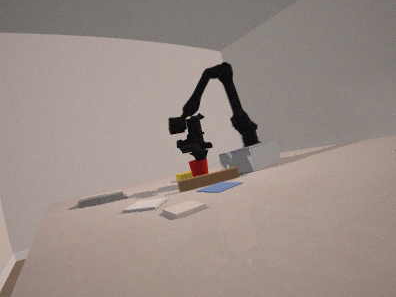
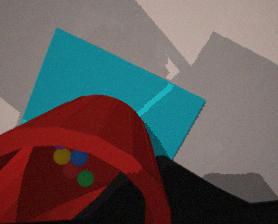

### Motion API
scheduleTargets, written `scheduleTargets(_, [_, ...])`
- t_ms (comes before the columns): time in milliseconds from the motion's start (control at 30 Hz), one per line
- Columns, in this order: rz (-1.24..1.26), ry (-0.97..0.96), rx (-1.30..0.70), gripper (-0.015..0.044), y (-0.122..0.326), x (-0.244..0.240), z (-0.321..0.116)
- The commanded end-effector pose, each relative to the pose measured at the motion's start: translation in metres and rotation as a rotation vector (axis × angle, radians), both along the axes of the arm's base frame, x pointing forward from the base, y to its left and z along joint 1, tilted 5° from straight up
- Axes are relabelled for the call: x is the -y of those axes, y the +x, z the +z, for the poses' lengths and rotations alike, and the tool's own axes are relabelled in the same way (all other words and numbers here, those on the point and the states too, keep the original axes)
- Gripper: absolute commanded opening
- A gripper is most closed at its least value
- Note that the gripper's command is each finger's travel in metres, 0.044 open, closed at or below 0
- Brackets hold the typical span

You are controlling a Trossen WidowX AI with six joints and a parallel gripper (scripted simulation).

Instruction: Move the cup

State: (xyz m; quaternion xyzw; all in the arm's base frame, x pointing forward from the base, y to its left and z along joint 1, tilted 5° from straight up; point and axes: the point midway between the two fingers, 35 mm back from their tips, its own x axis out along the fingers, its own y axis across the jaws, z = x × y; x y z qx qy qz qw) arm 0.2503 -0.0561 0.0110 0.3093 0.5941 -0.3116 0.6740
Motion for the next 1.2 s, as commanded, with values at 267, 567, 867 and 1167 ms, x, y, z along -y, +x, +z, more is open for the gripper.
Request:
scheduleTargets(267, [-0.001,0.001,-0.004,0.0,-0.0012,0.0007,-0.0094])
scheduleTargets(567, [-0.001,0.001,-0.004,0.0,-0.0012,0.0007,-0.0094])
scheduleTargets(867, [-0.001,0.001,-0.004,0.0128,-0.0012,0.0007,-0.0094])
scheduleTargets(1167, [0.0,0.001,-0.005,0.0128,-0.0012,0.0006,-0.0027])
